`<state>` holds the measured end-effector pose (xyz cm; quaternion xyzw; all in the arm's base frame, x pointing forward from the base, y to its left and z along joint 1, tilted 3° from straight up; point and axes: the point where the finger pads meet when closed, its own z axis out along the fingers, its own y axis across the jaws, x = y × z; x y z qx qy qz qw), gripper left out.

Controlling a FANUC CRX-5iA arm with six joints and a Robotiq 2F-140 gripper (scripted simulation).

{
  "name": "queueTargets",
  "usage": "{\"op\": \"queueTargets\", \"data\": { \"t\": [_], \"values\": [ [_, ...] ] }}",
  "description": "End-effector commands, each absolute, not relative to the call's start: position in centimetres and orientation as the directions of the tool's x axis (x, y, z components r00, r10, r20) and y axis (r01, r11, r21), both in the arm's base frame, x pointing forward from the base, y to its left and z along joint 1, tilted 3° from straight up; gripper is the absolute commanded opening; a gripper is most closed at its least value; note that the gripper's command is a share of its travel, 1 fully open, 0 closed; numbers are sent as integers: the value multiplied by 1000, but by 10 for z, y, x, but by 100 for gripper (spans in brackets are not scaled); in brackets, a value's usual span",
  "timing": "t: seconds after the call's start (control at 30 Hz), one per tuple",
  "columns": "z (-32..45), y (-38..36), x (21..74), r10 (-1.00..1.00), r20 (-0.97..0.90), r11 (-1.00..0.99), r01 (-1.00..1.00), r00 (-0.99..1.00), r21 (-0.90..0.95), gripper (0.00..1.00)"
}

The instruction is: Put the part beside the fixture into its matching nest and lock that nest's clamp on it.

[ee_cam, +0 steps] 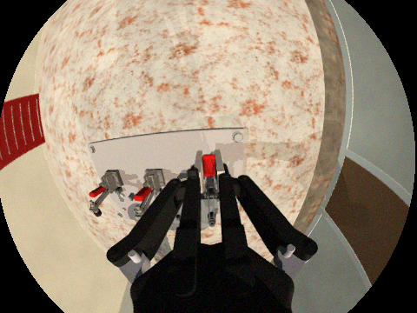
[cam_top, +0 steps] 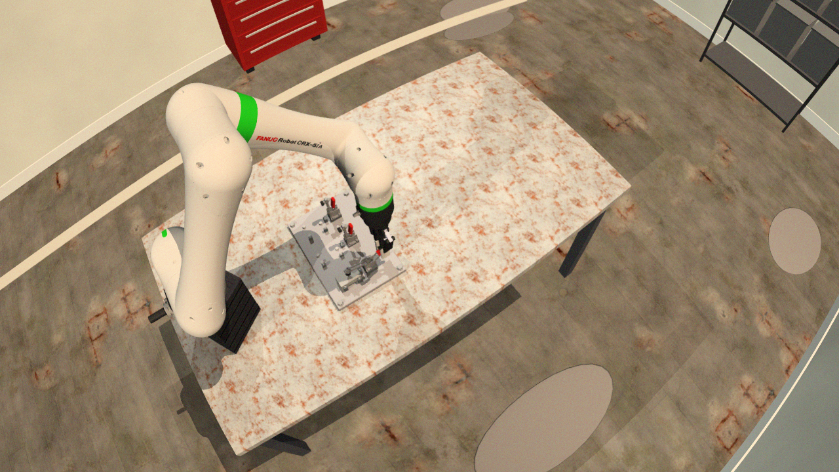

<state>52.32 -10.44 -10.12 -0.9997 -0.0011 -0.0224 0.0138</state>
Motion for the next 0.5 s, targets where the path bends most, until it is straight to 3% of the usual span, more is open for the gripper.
{"op": "queueTargets", "data": {
  "t": [0.0, 0.47],
  "values": [
    [-104, -104, 525, 1, 44, -1000, 3, 999, -28, 0],
    [-110, -104, 528, 1, 44, -1000, 3, 999, -28, 0]
  ]
}}
